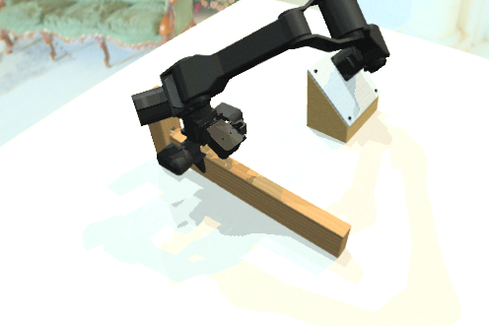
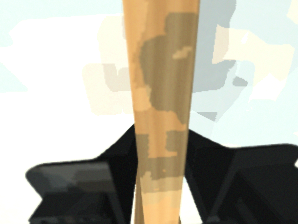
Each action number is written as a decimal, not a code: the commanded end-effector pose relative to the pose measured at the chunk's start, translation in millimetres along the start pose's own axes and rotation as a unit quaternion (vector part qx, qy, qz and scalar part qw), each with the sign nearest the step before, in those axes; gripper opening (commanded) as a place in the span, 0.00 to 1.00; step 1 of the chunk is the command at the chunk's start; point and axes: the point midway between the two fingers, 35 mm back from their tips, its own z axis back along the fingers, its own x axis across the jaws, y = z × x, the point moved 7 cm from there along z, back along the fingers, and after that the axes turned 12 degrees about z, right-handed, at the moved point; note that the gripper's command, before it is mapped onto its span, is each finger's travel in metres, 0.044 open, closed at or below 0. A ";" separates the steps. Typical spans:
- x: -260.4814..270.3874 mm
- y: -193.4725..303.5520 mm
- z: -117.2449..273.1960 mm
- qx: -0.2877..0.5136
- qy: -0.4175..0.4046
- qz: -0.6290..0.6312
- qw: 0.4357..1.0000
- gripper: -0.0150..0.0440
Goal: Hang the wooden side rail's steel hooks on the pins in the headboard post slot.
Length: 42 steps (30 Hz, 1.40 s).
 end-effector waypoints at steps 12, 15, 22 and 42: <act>-0.5 2.7 2.6 0.003 0.007 -0.001 1.000 0.25; -0.5 2.7 2.1 0.003 0.007 -0.001 1.000 0.25; -0.5 2.7 0.9 0.003 0.007 -0.001 1.000 0.25; -0.6 2.7 -2.5 0.003 0.007 -0.001 1.000 0.25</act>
